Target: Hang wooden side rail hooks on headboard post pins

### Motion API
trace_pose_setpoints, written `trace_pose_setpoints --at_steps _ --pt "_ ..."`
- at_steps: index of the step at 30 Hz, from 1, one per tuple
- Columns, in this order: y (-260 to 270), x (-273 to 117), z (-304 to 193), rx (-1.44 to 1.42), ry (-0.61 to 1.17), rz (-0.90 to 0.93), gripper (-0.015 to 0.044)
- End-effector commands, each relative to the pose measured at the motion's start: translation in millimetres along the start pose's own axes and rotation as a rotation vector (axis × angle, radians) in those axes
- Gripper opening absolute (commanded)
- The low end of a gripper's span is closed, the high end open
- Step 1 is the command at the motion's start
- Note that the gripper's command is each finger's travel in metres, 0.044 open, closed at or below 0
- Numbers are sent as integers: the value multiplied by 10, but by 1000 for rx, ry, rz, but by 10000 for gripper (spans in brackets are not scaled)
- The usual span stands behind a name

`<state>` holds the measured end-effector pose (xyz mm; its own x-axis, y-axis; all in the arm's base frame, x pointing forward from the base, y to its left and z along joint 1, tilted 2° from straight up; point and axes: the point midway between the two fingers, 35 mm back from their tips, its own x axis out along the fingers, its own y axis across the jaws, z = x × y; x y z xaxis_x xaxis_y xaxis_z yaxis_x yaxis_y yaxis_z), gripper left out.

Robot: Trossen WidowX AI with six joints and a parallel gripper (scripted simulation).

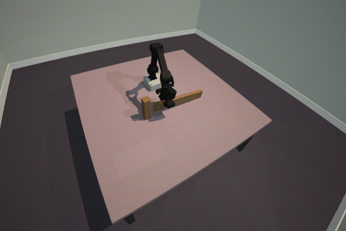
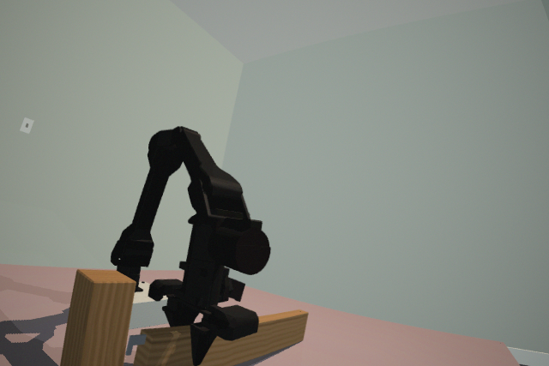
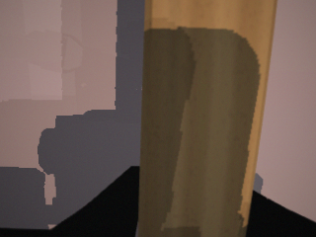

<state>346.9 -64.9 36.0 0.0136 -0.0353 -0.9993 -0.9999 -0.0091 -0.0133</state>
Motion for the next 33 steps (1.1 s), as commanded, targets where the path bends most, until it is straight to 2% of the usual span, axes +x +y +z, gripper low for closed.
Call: trace_pose_setpoints --at_steps 1,33 --pt "-25 -47 -15 -4 3 -12 0" --pt "-16 -20 -50 -4 3 -12 0"
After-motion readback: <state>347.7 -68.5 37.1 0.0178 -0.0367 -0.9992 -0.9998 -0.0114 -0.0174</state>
